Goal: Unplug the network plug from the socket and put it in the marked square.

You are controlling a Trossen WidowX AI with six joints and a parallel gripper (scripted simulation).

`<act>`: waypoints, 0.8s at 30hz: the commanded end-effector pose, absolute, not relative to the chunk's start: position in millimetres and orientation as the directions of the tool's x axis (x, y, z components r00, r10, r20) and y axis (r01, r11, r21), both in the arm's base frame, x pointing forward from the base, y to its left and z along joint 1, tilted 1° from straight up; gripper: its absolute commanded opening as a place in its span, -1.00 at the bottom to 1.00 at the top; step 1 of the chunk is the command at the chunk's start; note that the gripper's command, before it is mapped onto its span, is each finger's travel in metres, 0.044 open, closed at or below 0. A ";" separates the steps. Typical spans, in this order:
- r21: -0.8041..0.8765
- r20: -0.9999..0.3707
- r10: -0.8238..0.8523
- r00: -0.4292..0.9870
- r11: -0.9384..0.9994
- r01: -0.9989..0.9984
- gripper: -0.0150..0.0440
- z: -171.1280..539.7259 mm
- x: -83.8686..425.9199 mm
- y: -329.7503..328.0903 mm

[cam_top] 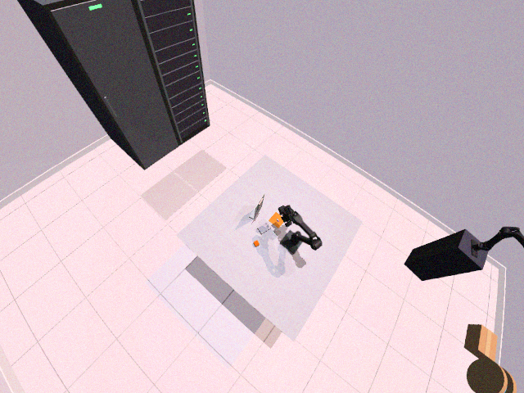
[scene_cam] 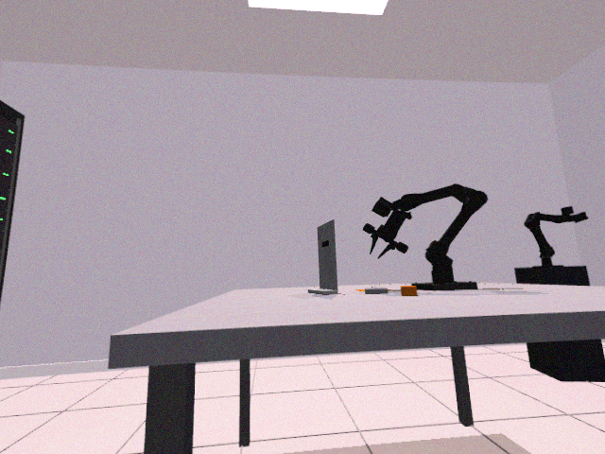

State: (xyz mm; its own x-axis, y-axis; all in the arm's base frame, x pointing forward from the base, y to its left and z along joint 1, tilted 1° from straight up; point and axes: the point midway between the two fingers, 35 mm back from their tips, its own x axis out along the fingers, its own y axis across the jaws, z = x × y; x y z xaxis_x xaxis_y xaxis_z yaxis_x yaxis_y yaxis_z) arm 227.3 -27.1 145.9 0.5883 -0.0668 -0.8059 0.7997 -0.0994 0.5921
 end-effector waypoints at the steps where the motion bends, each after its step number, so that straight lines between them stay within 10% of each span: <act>1: 0.597 -0.802 -0.067 0.593 -0.098 0.796 0.04 158.3 229.0 -27.3; 24: 0.600 -0.800 -0.068 0.596 -0.095 0.794 0.04 224.2 225.4 -27.1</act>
State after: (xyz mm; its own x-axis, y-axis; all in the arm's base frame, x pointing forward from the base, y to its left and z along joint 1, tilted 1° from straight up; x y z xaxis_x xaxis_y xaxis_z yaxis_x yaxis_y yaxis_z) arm 226.0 -27.3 215.9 0.5938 -0.0684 -0.8017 0.7955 -0.0997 0.5977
